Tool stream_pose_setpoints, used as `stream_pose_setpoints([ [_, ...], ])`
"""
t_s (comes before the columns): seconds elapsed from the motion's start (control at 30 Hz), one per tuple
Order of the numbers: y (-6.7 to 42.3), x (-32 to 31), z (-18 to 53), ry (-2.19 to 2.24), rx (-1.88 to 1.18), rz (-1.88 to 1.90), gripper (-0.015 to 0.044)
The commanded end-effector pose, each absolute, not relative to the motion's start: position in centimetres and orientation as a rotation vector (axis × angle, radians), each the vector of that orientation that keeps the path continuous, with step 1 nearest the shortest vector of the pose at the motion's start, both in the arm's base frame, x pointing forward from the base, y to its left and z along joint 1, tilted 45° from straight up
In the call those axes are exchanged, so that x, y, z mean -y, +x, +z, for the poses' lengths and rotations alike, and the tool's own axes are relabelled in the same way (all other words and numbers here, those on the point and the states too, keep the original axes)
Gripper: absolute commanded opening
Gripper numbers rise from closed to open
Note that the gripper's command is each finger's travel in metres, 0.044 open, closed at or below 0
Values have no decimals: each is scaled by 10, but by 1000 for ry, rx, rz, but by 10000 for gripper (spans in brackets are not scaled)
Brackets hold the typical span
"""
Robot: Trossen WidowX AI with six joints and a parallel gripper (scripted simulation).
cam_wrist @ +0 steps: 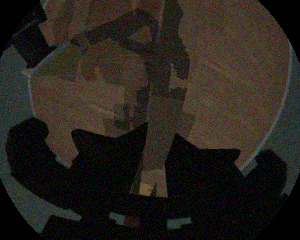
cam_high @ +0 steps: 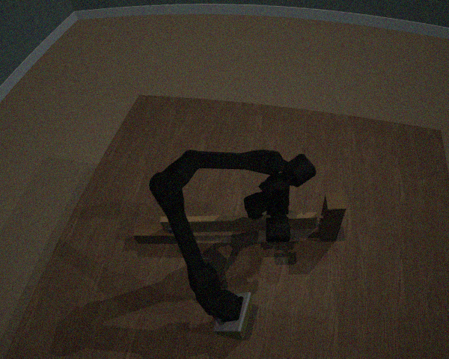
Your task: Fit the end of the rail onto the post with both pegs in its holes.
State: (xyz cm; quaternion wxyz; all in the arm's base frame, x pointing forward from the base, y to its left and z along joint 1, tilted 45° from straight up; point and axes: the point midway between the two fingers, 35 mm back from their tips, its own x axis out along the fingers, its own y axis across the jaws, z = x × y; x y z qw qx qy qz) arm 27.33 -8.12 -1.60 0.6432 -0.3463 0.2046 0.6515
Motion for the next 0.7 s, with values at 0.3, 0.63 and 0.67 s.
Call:
stream_pose_setpoints([
  [0.3, 275, 87, -18, -796, -468, 1477, 0],
  [0.63, 275, 89, -20, -796, -468, 1477, 0],
  [0.67, 275, 89, -20, -796, -468, 1477, 0],
])
